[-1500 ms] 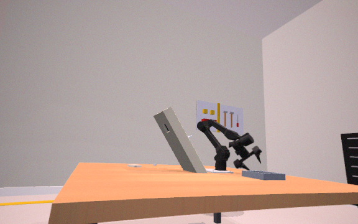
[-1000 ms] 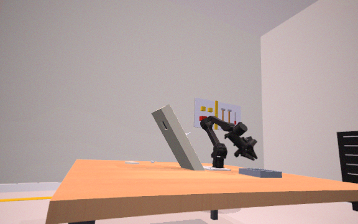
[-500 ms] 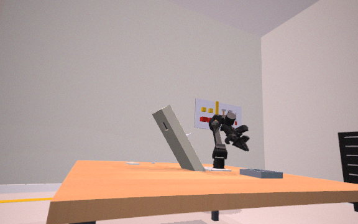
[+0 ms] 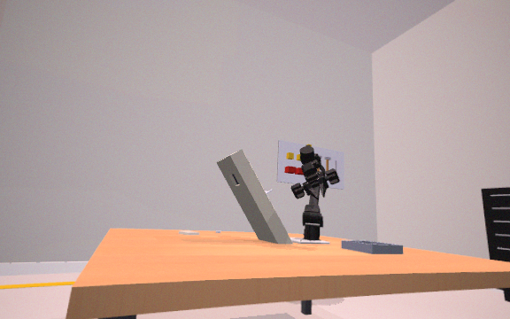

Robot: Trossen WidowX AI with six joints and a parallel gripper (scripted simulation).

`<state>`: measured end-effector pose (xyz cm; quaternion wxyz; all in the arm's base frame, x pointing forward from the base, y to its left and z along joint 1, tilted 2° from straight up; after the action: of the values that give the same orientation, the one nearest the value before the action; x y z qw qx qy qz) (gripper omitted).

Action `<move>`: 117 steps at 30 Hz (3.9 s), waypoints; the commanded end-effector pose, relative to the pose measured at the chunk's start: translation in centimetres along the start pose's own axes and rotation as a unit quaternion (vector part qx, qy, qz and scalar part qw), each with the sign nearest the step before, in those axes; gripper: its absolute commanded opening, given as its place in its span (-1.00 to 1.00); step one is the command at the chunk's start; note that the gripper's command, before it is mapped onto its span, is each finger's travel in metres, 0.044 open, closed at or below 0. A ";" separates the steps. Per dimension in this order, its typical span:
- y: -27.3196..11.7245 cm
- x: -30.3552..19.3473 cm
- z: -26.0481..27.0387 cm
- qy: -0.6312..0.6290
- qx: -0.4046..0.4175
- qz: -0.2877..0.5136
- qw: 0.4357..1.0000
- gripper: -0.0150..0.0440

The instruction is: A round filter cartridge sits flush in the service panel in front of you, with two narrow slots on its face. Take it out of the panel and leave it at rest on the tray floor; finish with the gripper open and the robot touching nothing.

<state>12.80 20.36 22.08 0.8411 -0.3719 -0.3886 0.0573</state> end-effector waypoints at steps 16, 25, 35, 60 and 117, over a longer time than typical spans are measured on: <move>-13.1 8.1 -12.4 0.672 -0.120 -0.323 0.655 -0.17; -20.1 8.1 -15.8 0.794 -0.070 -0.461 0.390 -0.17; -20.5 8.0 -16.0 0.799 -0.065 -0.469 0.372 -0.17; -19.1 8.8 -18.2 0.798 -0.064 -0.469 0.372 -0.17; -17.2 9.5 -20.9 0.798 -0.064 -0.470 0.373 -0.17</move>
<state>30.54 -0.39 30.67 0.6283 -0.0563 0.3473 -0.6939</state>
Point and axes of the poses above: the point midway between the two fingers, 35 mm back from their tips, its own y axis out along the fingers, its own z axis across the jaws, x = y × z, the point moved 2 cm from there along -y, back along the fingers
